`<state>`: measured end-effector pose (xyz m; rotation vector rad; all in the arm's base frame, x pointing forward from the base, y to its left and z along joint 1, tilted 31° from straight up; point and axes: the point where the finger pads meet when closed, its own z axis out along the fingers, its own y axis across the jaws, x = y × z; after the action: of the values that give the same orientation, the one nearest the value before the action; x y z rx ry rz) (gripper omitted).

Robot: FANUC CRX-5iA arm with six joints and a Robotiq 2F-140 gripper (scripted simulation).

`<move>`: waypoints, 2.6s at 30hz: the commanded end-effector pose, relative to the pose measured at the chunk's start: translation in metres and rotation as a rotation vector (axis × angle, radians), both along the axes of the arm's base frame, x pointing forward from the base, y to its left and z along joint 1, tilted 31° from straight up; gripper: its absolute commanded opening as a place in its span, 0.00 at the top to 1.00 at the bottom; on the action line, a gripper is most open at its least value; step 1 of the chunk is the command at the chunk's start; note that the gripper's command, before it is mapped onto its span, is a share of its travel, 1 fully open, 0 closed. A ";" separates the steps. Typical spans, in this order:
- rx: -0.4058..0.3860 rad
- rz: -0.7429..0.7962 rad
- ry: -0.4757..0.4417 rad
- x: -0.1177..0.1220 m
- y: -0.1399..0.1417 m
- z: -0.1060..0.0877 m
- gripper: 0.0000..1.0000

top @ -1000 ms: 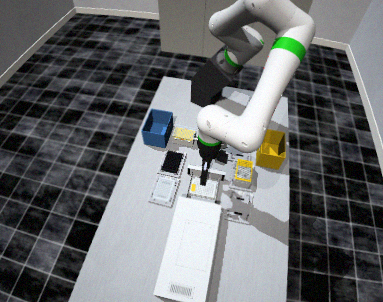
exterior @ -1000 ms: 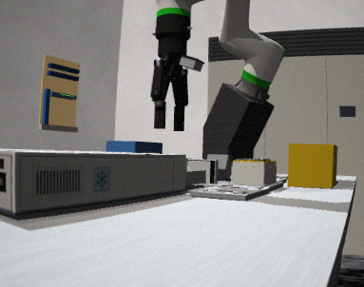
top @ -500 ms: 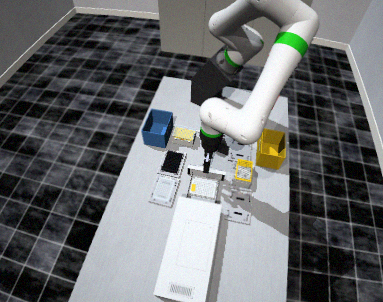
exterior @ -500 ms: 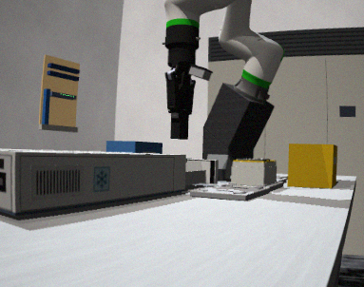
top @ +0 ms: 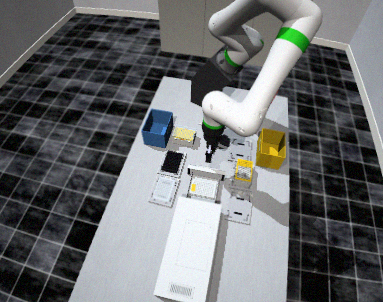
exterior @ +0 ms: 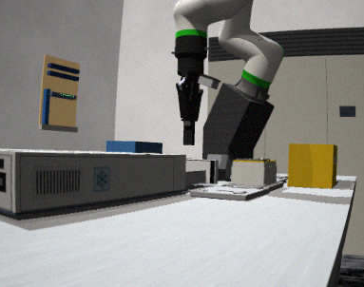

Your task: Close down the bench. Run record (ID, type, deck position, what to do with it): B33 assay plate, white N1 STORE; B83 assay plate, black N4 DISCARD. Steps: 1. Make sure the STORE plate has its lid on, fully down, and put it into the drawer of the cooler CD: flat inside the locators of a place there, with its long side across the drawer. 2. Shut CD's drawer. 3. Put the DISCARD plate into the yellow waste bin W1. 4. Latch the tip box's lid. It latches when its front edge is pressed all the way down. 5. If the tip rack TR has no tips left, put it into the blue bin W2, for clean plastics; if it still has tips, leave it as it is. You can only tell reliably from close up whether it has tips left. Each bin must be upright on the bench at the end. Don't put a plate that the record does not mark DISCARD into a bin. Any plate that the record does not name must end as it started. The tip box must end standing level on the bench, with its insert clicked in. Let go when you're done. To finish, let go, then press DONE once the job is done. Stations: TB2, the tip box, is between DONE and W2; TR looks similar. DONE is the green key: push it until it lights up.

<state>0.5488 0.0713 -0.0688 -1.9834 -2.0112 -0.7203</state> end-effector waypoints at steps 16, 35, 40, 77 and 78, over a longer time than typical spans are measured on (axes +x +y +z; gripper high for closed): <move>-0.001 -0.001 -0.003 -0.042 0.007 -0.018 0.90; -0.001 -0.001 -0.003 -0.039 0.014 -0.030 0.90; -0.001 -0.001 -0.003 -0.038 0.017 -0.036 0.90; 0.000 -0.001 -0.003 -0.030 0.039 -0.074 0.90; 0.000 -0.001 -0.003 -0.030 0.039 -0.075 0.90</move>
<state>0.5175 0.1102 -0.1421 -1.9838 -2.0117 -0.7217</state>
